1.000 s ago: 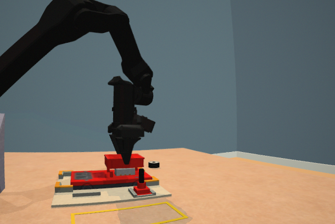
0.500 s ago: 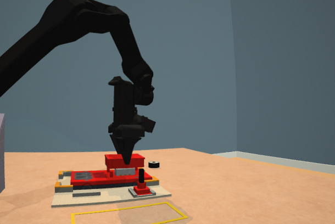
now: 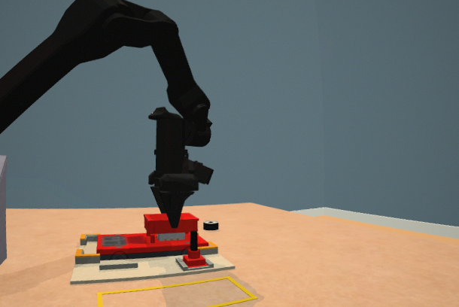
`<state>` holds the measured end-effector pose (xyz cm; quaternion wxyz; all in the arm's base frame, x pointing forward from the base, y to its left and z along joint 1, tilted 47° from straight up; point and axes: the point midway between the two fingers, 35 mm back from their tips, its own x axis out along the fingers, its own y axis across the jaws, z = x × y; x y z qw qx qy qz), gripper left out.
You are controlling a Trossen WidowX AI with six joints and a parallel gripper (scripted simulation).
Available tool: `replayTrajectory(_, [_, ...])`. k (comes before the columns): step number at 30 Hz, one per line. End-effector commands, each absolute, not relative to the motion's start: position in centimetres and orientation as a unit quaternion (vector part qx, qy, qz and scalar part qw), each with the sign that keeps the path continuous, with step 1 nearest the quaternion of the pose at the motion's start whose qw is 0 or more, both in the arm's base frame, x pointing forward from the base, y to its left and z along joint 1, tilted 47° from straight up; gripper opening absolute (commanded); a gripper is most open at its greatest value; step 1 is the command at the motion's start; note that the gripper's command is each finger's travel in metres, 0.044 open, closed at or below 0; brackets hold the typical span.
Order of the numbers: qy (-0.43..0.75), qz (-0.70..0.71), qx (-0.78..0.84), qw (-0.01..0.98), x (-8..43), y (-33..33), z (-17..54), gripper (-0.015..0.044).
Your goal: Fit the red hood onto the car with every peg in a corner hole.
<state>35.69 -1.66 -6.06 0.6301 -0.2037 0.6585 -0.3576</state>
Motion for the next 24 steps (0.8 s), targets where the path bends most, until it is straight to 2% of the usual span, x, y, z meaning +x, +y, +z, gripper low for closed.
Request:
replayTrajectory(1, [0.657,-0.357,-0.208,0.630,35.72,-1.86,-6.15,0.0000])
replayTrajectory(24, [0.657,-0.357,-0.208,0.630,35.58,-2.58,-6.83,0.0000])
